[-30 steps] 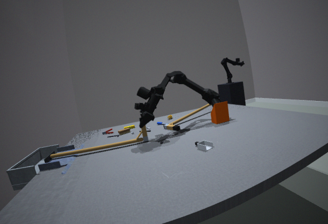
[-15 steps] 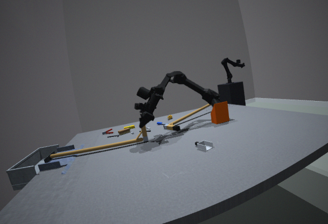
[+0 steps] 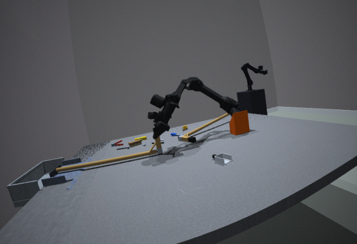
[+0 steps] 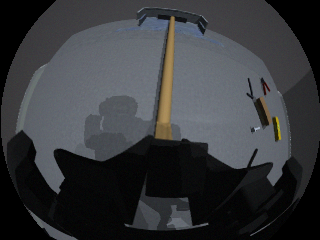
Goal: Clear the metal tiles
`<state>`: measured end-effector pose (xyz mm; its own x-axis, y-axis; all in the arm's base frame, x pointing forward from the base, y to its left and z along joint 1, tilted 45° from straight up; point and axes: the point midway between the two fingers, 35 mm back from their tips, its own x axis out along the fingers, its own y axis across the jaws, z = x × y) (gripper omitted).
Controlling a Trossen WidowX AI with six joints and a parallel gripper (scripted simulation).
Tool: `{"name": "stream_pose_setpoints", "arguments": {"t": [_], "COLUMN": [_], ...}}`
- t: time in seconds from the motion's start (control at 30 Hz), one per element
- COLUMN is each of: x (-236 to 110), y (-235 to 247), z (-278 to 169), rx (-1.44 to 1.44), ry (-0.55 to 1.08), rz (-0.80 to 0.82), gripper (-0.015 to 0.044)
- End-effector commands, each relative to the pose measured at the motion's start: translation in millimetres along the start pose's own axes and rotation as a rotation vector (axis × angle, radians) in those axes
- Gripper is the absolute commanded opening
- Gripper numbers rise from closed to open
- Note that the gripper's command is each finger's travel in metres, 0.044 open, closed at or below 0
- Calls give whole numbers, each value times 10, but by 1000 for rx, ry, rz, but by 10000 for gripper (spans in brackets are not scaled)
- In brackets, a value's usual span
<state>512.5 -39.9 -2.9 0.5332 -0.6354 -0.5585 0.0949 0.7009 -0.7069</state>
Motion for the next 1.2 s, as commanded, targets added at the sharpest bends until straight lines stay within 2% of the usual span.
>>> {"name": "stream_pose_setpoints", "arguments": {"t": [0.0, 1.17], "x": [-67, -414], "y": [17, 45], "z": [-15, -346], "rx": [3, 2], "ry": [-6, -6], "rz": [0, 5], "gripper": [0, 0]}}
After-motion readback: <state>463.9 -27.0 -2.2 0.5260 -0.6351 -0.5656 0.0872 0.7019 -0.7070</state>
